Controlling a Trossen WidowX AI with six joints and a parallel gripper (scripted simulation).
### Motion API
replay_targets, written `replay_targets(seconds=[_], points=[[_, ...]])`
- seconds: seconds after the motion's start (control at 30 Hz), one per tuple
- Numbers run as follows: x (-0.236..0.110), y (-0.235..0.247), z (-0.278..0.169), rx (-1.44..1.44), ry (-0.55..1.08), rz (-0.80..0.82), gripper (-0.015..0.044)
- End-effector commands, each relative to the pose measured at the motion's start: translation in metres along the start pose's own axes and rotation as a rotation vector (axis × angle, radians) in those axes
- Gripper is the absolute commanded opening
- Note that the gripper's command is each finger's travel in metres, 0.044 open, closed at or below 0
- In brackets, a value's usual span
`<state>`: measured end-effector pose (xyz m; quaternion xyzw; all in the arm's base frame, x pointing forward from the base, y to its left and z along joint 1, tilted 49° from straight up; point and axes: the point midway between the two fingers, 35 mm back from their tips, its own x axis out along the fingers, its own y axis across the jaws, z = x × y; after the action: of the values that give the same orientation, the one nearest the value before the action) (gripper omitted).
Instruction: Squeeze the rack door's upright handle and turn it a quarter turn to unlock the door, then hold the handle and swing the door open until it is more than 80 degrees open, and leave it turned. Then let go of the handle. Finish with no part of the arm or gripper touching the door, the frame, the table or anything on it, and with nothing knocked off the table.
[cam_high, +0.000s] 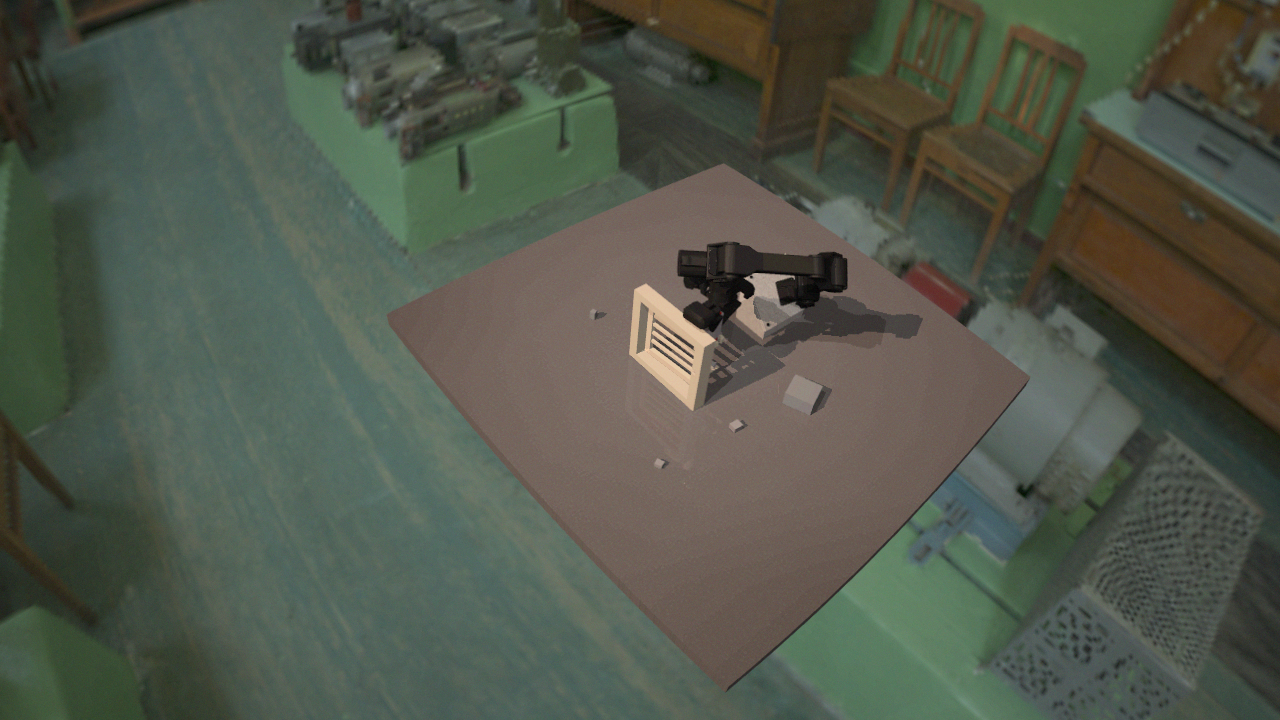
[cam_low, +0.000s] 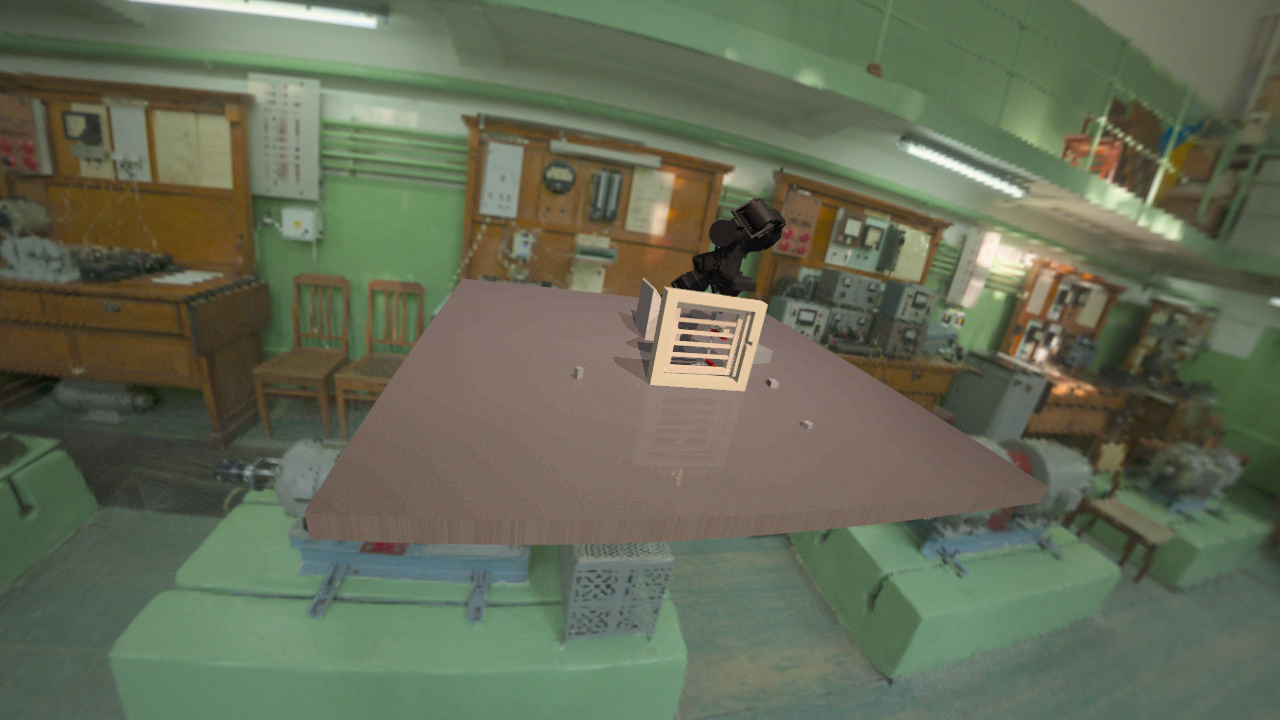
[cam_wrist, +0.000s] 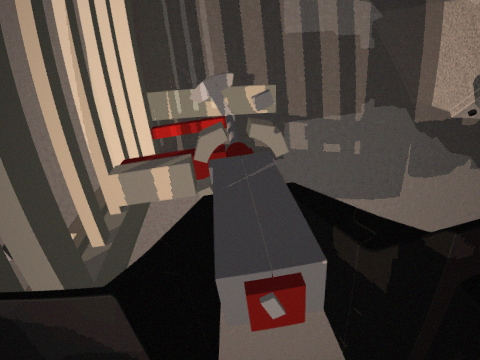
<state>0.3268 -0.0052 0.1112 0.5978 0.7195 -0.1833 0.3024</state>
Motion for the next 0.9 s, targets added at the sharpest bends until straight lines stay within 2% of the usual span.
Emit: replay_targets(seconds=[0.0,0.87], points=[[-0.001,-0.005,0.003,-0.092,-0.004,0.002,0.002],[-0.001,-0.047,0.029,-0.521,-0.006,-0.001,0.002]])
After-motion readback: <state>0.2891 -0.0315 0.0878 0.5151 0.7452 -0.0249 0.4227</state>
